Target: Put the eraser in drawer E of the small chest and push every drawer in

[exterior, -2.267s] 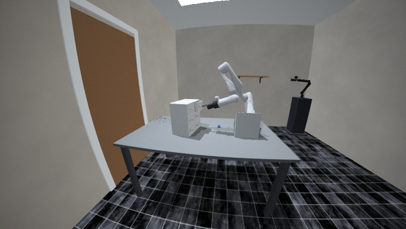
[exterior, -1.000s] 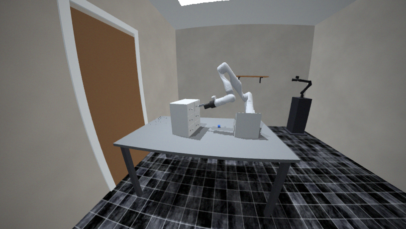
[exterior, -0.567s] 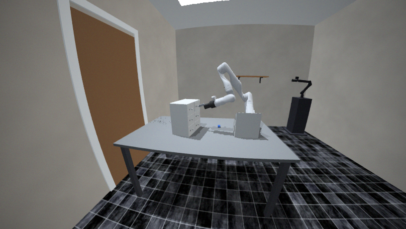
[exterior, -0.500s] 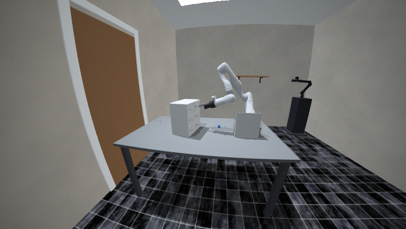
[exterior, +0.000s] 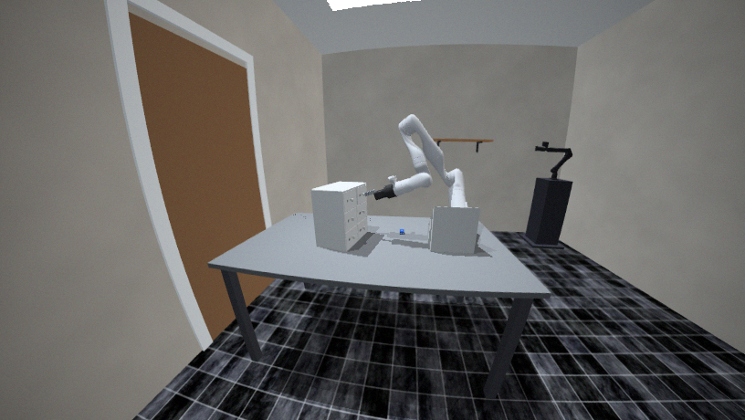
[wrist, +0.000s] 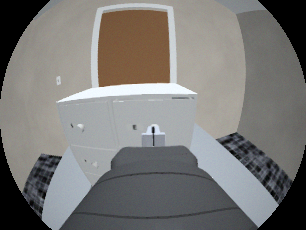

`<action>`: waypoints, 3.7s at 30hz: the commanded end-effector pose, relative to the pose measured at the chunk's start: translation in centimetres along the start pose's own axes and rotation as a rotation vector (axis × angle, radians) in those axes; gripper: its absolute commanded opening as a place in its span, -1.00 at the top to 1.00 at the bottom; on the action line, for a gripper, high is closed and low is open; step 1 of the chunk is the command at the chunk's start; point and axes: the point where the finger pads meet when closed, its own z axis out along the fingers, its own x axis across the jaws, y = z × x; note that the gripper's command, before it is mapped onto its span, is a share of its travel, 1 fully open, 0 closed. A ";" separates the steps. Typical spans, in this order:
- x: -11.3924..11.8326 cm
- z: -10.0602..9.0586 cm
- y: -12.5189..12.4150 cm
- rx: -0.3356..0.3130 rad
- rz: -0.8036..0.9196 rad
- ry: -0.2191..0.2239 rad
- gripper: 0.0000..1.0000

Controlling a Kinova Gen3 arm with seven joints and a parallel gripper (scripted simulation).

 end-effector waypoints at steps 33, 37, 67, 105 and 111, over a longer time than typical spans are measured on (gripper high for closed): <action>0.0 -2.5 0.8 0.001 0.001 0.001 1.00; 0.0 -4.1 1.4 0.001 0.001 0.001 1.00; 0.0 -10.1 1.5 0.001 0.001 0.001 1.00; 0.0 -11.9 0.2 -0.223 0.001 0.002 1.00; 0.0 -12.7 -0.3 -0.316 0.001 0.002 1.00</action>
